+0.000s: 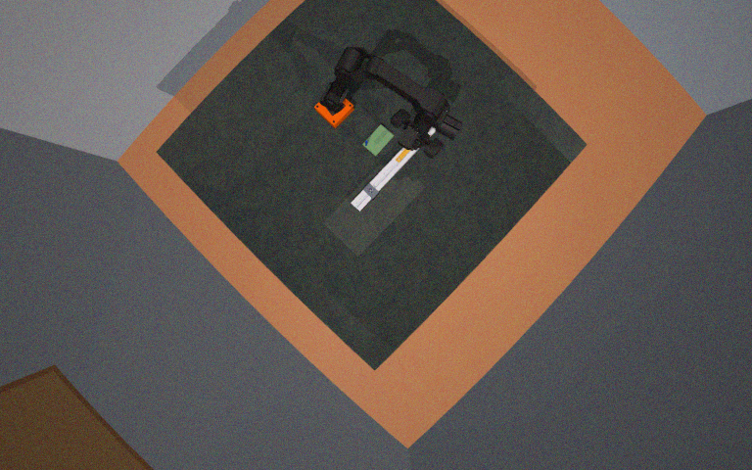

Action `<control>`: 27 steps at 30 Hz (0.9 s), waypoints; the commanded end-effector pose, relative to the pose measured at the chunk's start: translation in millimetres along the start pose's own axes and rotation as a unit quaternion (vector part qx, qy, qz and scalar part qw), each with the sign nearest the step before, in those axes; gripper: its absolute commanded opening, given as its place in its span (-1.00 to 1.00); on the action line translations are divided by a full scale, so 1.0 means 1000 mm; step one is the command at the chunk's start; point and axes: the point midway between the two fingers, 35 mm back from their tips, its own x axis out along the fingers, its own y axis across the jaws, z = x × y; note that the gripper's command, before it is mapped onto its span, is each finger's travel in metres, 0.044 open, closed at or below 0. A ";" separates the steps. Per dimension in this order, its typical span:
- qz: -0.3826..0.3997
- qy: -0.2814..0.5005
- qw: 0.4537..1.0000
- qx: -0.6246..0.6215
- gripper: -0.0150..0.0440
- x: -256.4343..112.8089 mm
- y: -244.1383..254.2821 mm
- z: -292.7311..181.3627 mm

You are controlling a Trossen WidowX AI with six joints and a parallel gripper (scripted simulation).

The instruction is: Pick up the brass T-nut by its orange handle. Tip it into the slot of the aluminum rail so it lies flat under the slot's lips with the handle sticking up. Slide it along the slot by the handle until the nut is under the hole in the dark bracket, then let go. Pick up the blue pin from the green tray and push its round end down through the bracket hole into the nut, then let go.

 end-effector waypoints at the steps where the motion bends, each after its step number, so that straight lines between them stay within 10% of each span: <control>1: 0.007 -0.001 1.000 0.003 -1.00 0.000 0.000 0.000; 27: 0.050 -0.007 0.999 0.008 -1.00 0.001 -0.002 -0.002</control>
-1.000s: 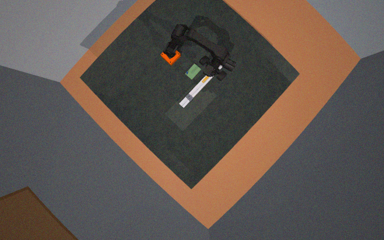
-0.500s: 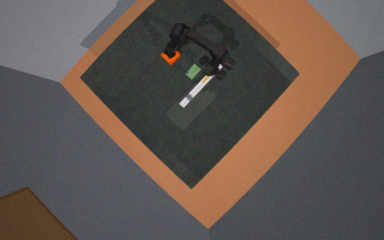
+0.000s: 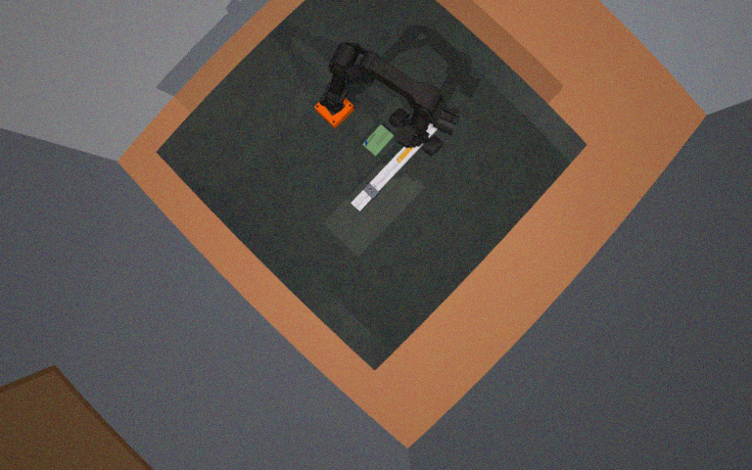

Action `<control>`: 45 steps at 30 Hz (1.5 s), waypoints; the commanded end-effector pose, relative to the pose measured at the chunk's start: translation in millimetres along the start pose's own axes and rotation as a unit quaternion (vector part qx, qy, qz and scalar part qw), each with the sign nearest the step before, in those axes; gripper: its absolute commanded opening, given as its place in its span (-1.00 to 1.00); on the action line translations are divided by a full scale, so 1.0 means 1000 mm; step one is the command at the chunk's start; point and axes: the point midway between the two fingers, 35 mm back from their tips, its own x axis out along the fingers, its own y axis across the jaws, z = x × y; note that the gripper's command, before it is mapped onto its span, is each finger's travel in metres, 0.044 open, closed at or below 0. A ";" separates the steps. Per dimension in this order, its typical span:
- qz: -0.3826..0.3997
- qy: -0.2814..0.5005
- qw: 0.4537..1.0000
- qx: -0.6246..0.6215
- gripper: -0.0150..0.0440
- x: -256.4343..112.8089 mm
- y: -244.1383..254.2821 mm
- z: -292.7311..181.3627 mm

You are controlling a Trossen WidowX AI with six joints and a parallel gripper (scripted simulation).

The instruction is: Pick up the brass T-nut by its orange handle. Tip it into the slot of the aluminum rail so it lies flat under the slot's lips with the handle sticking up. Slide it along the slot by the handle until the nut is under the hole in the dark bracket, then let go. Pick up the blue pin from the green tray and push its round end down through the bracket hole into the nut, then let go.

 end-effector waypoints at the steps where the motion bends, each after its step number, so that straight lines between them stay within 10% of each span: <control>1: 0.010 -0.003 1.000 0.003 -1.00 -0.001 0.000 0.001; 45: 0.081 -0.010 0.997 0.017 -1.00 0.001 -0.006 -0.001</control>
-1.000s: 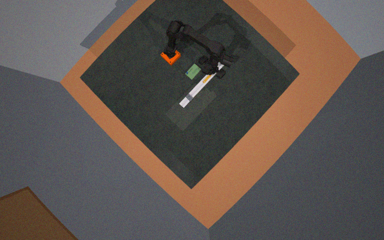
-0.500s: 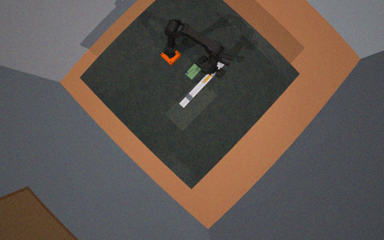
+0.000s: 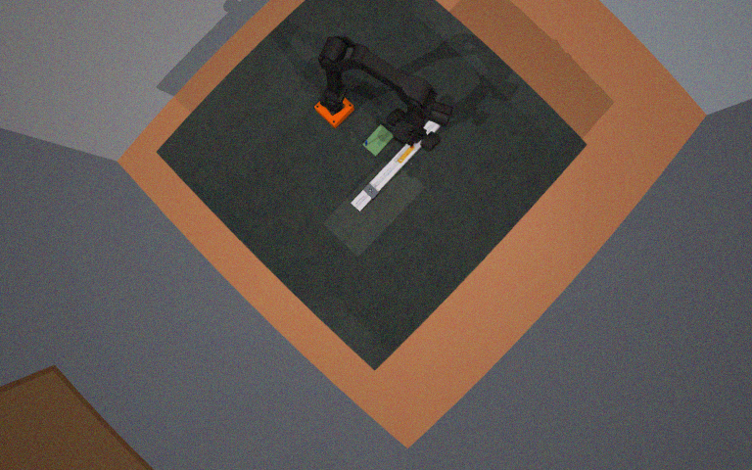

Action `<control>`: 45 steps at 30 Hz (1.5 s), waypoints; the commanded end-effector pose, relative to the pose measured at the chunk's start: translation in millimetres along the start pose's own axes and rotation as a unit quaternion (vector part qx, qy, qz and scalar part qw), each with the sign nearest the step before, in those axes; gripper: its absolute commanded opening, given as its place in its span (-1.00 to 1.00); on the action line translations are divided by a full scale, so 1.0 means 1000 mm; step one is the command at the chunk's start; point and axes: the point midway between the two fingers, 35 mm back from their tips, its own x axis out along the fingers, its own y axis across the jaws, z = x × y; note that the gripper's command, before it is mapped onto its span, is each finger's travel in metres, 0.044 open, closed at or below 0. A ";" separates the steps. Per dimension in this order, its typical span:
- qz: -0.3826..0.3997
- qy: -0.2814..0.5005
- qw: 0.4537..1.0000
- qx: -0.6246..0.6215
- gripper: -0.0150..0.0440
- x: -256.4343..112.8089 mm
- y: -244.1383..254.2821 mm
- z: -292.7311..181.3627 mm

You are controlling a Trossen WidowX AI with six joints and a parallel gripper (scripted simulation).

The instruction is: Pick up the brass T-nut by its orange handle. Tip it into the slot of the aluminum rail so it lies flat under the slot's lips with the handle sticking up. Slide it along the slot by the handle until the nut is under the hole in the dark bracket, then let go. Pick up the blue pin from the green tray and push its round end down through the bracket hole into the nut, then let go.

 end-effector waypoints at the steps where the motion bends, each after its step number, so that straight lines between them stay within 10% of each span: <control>1: 0.010 -0.003 1.000 0.004 -1.00 -0.001 0.000 0.001; 45: 0.080 -0.005 0.997 0.023 -1.00 0.000 -0.008 0.000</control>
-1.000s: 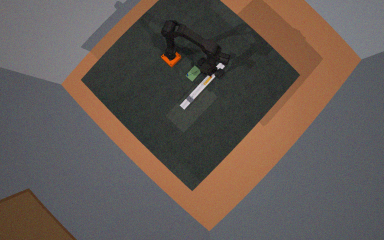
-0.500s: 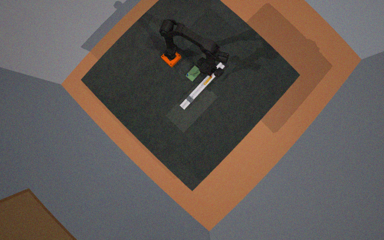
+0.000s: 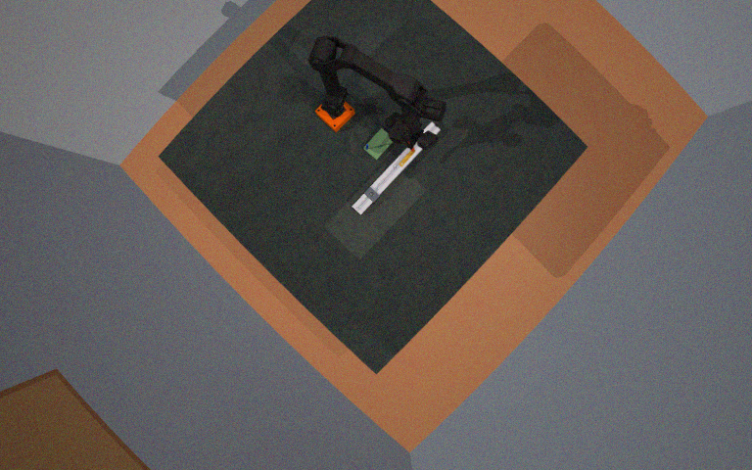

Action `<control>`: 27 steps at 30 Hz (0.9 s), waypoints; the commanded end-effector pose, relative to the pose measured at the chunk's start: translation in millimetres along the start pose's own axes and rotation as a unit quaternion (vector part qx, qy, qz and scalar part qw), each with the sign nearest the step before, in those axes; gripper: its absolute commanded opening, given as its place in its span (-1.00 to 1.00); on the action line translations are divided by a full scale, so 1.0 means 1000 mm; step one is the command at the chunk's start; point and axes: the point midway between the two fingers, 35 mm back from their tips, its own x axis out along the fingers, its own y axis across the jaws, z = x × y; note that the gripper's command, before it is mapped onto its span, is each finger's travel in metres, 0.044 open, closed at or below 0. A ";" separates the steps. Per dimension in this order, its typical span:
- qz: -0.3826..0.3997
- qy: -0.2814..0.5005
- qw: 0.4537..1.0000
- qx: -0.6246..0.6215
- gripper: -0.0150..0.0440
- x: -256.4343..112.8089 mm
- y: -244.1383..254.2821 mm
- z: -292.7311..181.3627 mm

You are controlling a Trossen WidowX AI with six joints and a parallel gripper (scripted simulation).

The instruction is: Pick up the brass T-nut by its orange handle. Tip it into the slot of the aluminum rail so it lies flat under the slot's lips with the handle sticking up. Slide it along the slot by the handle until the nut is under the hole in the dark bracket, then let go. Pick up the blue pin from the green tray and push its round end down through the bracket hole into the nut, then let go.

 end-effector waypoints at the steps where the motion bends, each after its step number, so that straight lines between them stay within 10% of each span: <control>1: 0.010 -0.002 1.000 0.005 -1.00 -0.001 0.000 0.001; 27: 0.050 -0.002 0.999 0.018 -1.00 -0.002 -0.006 0.001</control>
